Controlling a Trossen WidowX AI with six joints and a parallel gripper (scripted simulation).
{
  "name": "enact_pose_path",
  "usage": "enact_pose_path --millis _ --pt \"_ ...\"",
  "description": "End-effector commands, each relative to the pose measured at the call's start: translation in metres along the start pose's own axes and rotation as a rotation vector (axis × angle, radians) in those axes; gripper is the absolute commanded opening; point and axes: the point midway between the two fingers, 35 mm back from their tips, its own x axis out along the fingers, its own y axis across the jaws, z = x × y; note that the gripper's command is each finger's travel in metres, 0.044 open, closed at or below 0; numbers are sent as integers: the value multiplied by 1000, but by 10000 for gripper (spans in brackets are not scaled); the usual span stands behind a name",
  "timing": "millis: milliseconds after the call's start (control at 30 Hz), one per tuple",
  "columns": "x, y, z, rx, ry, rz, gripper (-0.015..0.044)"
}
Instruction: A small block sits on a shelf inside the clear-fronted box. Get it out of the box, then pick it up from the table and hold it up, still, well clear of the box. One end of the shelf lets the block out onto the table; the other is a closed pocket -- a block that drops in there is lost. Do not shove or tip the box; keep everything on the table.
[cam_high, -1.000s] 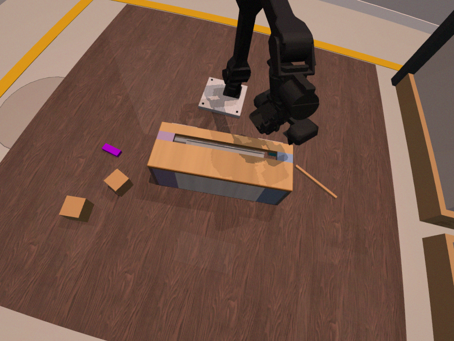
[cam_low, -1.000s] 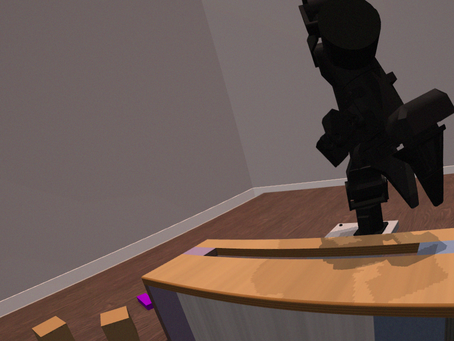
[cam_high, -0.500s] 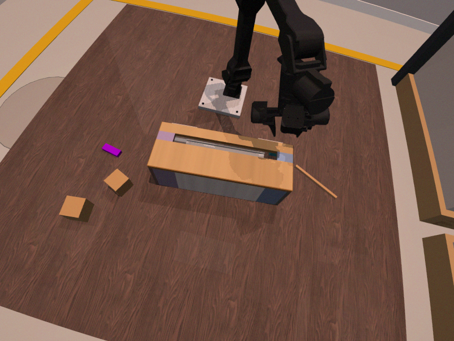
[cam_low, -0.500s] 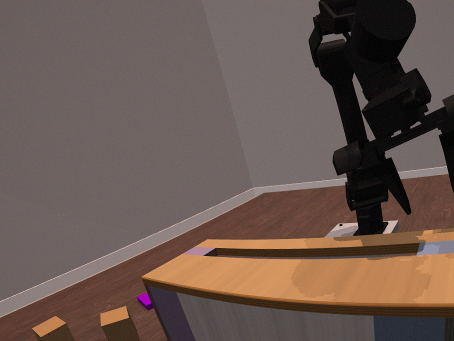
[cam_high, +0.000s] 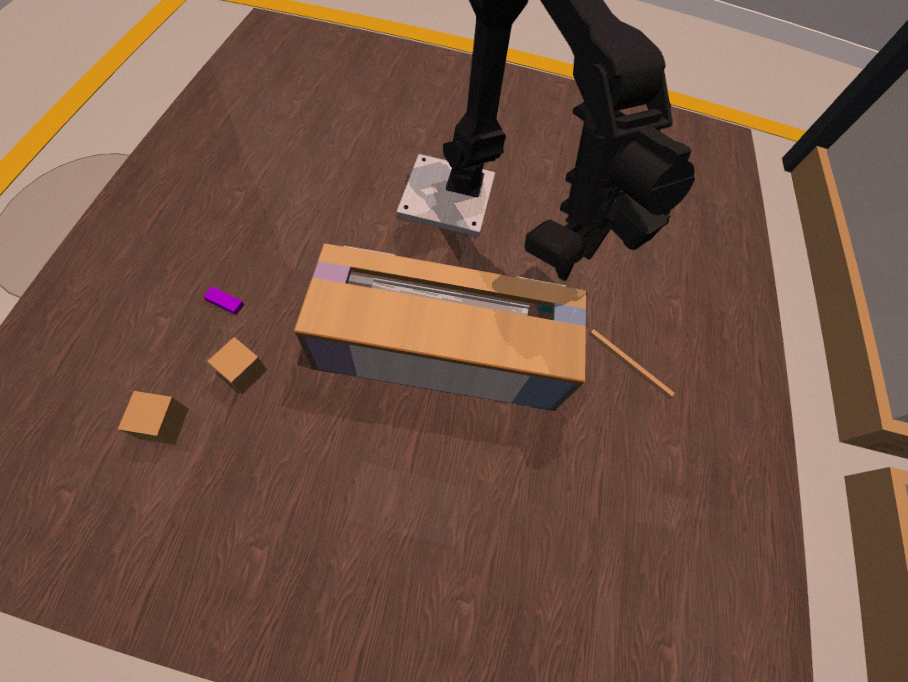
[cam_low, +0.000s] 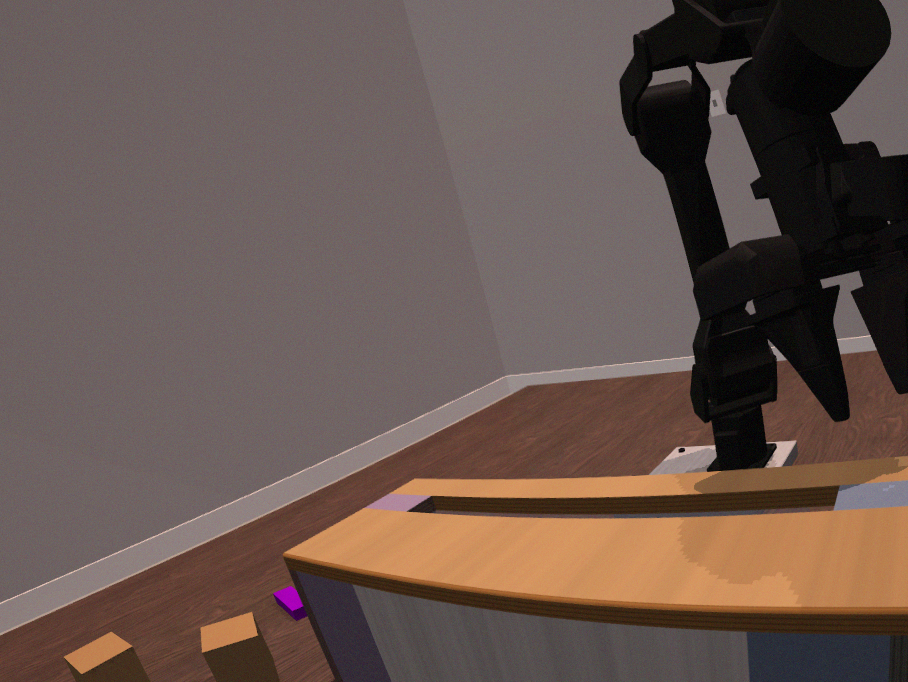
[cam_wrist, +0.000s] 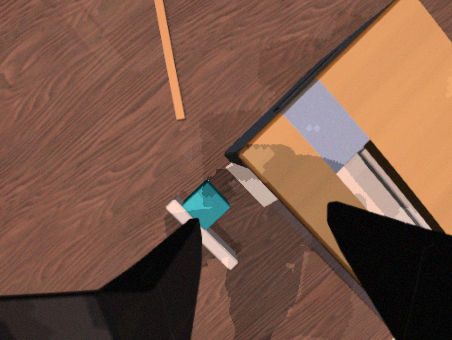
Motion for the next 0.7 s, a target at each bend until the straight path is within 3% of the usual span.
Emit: enact_pose_path --millis 0,667 --pt "-3 12 -6 -943 64 -105 285" --pt "-8 26 -6 -2166 261 -150 285"
